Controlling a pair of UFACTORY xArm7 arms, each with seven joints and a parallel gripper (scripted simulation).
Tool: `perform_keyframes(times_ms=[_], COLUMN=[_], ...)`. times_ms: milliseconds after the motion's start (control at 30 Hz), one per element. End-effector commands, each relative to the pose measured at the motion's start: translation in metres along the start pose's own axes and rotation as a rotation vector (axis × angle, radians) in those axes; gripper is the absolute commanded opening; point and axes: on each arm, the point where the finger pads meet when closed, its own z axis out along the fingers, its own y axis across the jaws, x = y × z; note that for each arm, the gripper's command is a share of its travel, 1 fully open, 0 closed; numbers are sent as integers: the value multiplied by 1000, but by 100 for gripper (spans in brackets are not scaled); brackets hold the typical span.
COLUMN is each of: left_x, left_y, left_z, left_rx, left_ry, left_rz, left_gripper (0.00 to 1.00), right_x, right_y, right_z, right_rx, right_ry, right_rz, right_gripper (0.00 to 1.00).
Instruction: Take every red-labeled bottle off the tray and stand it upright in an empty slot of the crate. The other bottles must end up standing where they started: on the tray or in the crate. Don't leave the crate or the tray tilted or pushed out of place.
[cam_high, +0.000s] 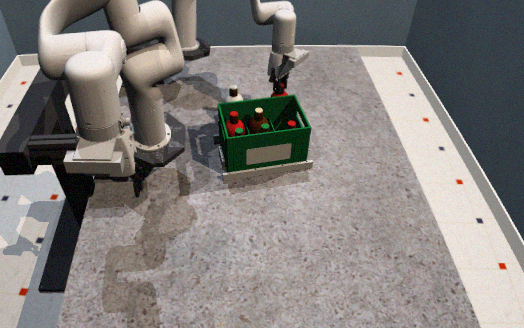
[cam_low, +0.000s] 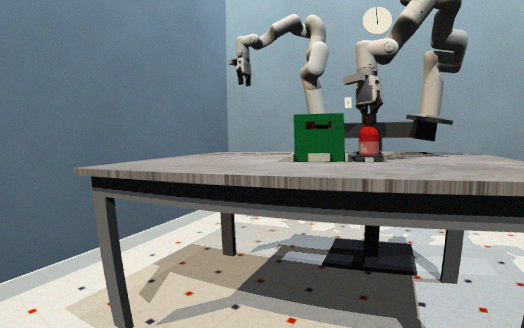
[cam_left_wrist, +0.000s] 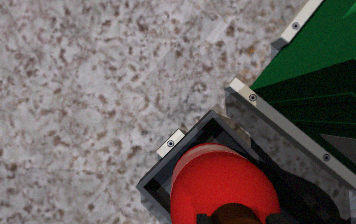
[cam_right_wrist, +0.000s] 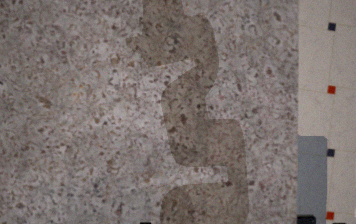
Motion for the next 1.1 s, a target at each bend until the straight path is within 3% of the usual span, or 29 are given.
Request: perform_keyframes(times_ms=[0,1067], left_x=[2,0], left_y=[0,0], left_z=[-3,-32], left_rx=[0,0], left_ry=[6,6], left_rz=[0,0], left_gripper=[0,0], right_x=[1,1], right_y=[0,0], right_z=[-1,-1], right_rx=[1,1], right_ry=[4,4], right_rz=[0,0], right_gripper=[100,100])
